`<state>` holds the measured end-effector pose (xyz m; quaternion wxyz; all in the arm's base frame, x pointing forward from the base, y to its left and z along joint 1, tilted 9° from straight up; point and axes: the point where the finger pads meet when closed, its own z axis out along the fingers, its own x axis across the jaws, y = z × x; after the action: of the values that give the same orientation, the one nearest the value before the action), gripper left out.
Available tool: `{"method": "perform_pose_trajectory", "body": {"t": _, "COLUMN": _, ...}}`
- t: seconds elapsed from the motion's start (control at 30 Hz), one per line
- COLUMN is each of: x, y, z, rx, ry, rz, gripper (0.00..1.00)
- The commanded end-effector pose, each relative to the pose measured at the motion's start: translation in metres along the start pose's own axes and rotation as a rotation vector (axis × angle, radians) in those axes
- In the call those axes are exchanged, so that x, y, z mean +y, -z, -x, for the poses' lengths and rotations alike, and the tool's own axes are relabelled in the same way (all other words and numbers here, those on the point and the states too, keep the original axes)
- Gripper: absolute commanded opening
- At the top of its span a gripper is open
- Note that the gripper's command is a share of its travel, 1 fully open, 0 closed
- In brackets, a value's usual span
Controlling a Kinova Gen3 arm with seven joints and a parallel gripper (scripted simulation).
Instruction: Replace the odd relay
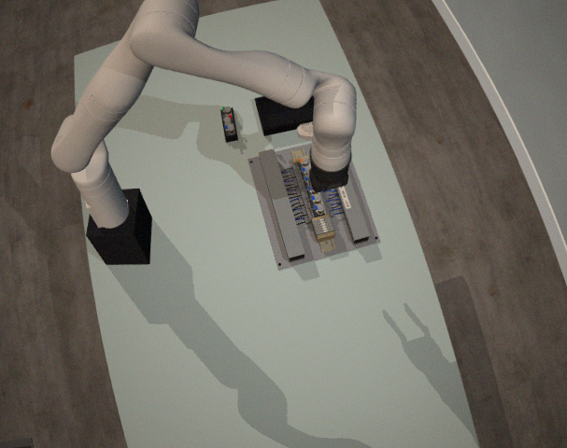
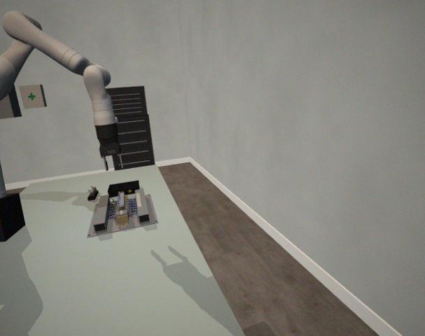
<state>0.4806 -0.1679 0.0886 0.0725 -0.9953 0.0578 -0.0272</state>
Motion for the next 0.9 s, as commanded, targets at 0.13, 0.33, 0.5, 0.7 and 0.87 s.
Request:
{"method": "perform_pose_trajectory", "body": {"t": 0.13, "x": 0.0, "y": -0.009, "z": 0.001, "rx": -0.001, "ry": 0.0, "rz": 0.0, "gripper": 1.0}}
{"method": "perform_pose_trajectory", "body": {"t": 0.33, "x": -0.001, "y": -0.021, "z": 0.003, "rx": -0.005, "ry": 0.0, "rz": -0.002, "gripper": 1.0}}
{"method": "perform_pose_trajectory", "body": {"t": 0.5, "x": -0.002, "y": -0.03, "z": 0.004, "rx": -0.007, "ry": 0.0, "rz": -0.003, "gripper": 1.0}}
{"method": "perform_pose_trajectory", "body": {"t": 0.7, "x": -0.002, "y": -0.025, "z": 0.003, "rx": -0.004, "ry": 0.0, "rz": -0.002, "gripper": 1.0}}
{"method": "perform_pose_trajectory", "body": {"t": 0.87, "x": -0.002, "y": -0.023, "z": 0.004, "rx": -0.006, "ry": 0.0, "rz": -0.002, "gripper": 1.0}}
